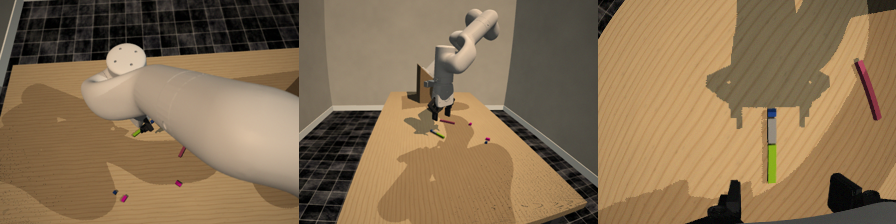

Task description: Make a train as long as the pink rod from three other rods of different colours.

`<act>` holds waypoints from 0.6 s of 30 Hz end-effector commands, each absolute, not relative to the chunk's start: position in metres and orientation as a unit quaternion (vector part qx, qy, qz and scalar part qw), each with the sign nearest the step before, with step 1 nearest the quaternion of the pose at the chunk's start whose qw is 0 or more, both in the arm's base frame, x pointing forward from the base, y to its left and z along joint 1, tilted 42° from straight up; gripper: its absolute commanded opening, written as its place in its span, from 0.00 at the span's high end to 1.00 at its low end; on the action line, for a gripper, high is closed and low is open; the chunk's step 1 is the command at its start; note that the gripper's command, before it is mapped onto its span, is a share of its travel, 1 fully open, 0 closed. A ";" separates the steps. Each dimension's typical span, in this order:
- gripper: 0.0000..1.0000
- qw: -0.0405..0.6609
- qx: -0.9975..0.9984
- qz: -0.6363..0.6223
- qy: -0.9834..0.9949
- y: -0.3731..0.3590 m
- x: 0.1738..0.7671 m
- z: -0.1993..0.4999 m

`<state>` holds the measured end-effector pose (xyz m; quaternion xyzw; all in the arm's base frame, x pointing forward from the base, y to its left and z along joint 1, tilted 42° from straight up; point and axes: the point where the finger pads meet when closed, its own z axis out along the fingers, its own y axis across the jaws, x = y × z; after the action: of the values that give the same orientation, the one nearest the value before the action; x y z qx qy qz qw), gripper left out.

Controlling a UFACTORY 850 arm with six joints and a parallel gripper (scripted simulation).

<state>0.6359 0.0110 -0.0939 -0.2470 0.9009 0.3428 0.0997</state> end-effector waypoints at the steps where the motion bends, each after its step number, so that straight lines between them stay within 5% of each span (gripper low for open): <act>1: 0.00 0.101 -0.247 0.342 0.901 0.010 0.637 -0.093; 18: 0.00 0.101 -0.247 0.342 0.901 0.007 0.637 -0.089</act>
<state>0.6359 0.0103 -0.0932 -0.2470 0.9008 0.3428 0.0997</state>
